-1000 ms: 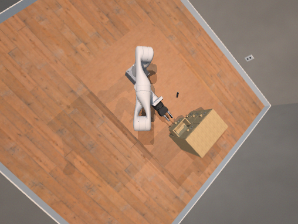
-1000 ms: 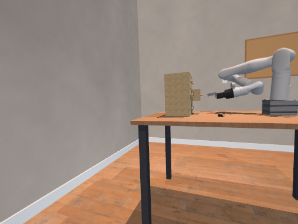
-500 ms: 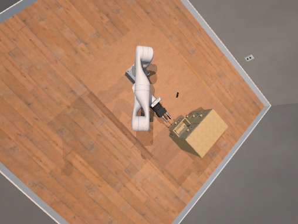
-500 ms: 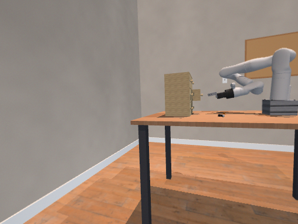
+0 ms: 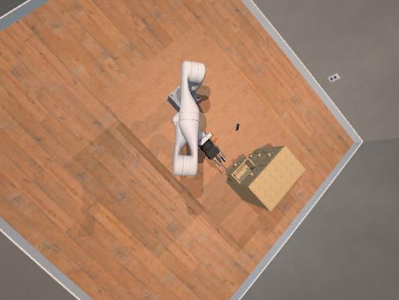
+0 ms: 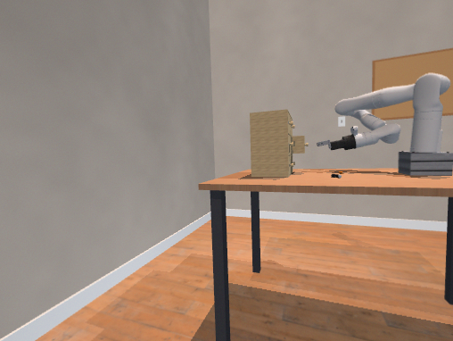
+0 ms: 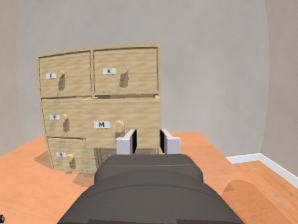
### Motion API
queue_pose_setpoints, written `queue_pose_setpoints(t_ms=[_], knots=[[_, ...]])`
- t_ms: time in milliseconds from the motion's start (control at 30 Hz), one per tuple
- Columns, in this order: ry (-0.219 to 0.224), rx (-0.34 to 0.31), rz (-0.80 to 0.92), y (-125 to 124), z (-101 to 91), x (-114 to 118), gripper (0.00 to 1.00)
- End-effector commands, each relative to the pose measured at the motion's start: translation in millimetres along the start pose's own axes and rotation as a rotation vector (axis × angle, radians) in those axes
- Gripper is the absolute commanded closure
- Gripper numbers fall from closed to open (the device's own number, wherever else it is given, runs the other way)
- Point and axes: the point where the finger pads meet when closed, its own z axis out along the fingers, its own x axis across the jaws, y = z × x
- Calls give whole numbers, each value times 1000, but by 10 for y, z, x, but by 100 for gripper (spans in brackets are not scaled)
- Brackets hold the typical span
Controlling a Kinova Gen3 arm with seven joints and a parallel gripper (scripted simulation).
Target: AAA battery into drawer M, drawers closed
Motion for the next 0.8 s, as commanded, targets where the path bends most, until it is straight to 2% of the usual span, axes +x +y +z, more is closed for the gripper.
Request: queue_pose_setpoints(t_ms=[0, 767], knots=[[9, 8, -10, -44, -10, 101, 33], [9, 8, -10, -68, -112, 545, 33]])
